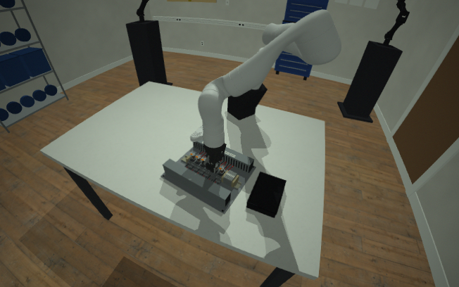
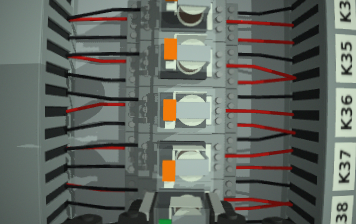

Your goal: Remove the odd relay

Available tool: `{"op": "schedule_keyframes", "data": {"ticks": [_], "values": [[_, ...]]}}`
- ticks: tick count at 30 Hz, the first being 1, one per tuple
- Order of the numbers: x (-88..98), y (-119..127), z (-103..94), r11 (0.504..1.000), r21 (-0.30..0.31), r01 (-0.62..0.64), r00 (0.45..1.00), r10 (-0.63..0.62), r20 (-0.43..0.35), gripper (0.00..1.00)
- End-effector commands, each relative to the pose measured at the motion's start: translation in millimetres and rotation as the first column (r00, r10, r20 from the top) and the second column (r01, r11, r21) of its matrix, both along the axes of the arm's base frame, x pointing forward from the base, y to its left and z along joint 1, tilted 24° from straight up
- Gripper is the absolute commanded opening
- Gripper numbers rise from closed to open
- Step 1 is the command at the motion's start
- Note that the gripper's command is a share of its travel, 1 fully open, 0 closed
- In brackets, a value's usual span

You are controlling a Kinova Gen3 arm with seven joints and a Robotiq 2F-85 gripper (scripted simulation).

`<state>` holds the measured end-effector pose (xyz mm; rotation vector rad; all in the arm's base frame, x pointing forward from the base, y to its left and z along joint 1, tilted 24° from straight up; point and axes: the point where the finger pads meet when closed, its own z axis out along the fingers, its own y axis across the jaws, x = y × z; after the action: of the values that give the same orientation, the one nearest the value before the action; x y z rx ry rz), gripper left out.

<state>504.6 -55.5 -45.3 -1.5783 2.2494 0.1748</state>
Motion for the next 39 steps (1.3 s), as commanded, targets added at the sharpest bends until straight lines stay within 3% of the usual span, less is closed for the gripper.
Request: {"op": "schedule_keyframes", "data": {"ticks": [1, 39], "values": [[0.6, -0.6, 0.9, 1.0, 0.002, -0.002, 1.0, 0.002, -0.005, 0.0], [2.0, -1.3, 1.2, 1.0, 0.019, -0.023, 0.998, 0.024, -0.055, 0.0]]}}
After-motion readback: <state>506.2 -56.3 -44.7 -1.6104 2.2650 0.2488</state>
